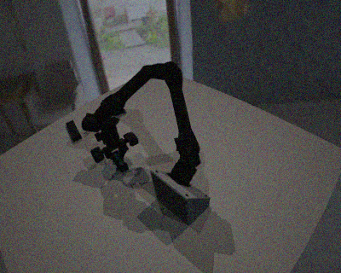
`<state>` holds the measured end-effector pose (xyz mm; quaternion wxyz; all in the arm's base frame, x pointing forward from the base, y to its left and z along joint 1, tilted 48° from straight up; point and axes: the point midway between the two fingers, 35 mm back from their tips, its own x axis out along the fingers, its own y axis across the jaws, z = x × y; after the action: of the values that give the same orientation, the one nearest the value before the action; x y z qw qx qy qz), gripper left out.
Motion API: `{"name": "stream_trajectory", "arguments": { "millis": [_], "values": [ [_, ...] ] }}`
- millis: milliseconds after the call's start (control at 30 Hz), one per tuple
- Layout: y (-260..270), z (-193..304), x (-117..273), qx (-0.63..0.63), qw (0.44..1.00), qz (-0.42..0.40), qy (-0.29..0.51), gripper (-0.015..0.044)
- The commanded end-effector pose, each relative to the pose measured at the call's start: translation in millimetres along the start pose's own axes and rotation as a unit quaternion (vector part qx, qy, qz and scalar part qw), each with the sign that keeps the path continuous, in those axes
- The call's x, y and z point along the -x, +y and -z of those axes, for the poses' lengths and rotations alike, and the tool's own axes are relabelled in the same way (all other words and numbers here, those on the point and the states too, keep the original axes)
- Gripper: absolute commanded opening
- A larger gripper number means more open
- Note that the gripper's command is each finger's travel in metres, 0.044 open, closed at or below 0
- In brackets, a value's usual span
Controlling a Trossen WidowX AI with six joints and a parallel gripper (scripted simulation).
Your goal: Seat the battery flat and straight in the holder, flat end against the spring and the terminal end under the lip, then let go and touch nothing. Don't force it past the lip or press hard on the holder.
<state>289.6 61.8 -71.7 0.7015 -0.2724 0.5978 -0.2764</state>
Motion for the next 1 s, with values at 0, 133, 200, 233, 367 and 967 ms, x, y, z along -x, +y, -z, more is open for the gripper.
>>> {"name": "stream_trajectory", "arguments": {
  "millis": [0,133,200,233,367,967],
  "values": [
    [-1.6,-1.0,-0.7,-0.001,1.000,0.002,-0.012,0.0075],
    [-1.6,0.2,-0.7,-0.001,1.000,0.001,-0.013,0.0075],
    [-1.6,1.7,-0.7,-0.001,1.000,0.001,-0.013,0.0075],
    [-1.5,2.6,-0.7,-0.001,1.000,0.001,-0.014,0.0075],
    [-1.6,5.8,-0.7,-0.001,1.000,0.001,-0.015,0.0075],
    [-1.9,12.9,-1.0,0.000,1.000,-0.002,-0.018,0.0075]
  ]
}}
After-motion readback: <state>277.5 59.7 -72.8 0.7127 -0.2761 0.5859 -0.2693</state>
